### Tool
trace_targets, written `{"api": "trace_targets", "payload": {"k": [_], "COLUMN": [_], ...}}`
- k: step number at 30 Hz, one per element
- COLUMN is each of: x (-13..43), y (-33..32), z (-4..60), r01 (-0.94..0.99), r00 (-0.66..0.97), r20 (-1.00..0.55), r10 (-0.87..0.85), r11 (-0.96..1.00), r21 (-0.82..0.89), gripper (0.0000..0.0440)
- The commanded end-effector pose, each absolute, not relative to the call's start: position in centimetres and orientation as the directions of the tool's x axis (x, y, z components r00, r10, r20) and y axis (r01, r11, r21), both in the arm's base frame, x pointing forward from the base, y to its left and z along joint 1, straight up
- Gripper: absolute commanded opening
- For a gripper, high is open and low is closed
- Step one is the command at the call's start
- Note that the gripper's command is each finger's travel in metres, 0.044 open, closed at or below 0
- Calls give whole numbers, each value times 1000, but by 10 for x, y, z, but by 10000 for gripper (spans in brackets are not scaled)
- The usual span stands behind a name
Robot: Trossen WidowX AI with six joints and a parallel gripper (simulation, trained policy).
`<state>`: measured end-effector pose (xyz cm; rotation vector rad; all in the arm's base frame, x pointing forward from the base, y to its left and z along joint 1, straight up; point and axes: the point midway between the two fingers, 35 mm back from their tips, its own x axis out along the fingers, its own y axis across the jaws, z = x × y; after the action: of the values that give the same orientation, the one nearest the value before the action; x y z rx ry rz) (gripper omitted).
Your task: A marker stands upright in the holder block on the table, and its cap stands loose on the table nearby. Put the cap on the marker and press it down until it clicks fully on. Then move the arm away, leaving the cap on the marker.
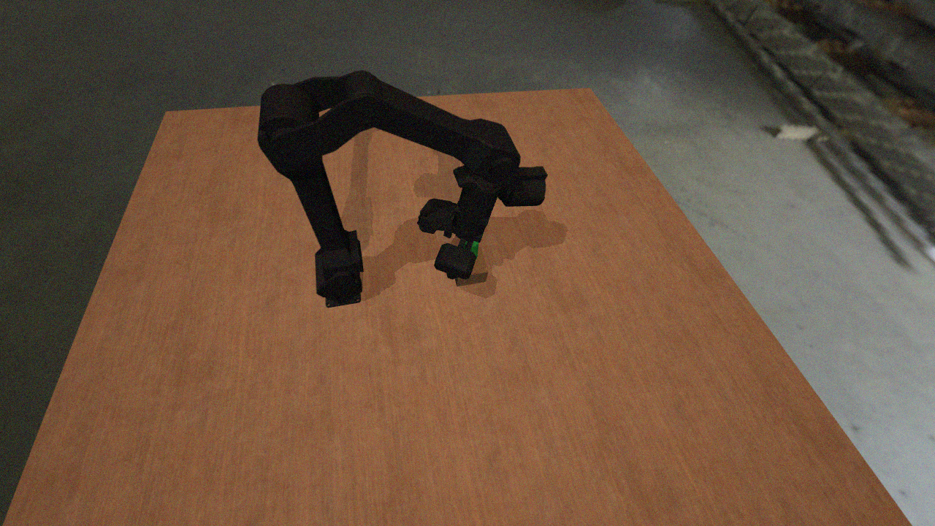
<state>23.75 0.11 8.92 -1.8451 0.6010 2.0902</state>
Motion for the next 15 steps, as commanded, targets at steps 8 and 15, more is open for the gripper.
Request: {"api": "trace_targets", "payload": {"k": [8, 15], "x": [245, 243], "y": [-1, -1], "z": [135, 157], "r01": [-423, -392], "r00": [-70, -62], "r20": [-995, -995], "r10": [-75, -74], "r11": [-901, -915], "r21": [98, 93], "gripper": [440, 439]}}
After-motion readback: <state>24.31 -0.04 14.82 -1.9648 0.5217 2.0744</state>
